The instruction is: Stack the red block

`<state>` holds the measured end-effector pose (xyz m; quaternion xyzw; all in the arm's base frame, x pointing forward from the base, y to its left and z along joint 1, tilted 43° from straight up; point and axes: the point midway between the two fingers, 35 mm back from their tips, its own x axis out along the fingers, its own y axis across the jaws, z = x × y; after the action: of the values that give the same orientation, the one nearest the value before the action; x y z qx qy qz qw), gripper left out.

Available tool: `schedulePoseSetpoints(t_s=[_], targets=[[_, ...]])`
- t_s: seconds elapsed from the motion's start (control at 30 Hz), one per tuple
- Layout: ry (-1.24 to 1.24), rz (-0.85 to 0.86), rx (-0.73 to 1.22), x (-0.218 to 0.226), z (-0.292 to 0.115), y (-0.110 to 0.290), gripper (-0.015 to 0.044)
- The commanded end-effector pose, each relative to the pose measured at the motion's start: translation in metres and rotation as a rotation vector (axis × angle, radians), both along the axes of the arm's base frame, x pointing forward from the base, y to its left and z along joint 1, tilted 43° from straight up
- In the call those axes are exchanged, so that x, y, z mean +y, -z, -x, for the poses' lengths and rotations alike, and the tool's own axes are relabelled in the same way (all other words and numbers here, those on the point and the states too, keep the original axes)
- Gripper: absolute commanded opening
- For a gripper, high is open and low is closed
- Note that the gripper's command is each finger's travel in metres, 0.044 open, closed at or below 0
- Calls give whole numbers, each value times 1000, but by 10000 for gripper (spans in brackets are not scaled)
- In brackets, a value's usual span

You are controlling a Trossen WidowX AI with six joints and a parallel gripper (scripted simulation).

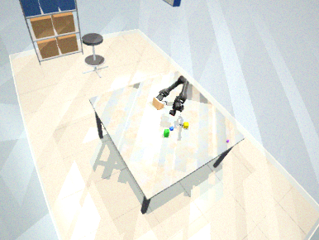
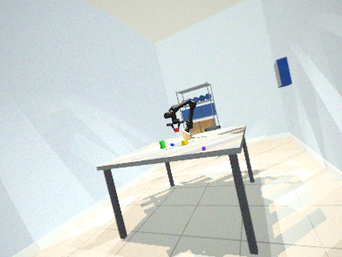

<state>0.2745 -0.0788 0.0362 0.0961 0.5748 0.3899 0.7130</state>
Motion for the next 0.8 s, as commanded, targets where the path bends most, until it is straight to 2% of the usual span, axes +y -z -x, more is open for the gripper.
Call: schedulePoseSetpoints(t_s=[0.0, 0.77], targets=[[-2, 6, -2, -12, -11, 5, 0], [-14, 5, -13, -64, -66, 45, 0]])
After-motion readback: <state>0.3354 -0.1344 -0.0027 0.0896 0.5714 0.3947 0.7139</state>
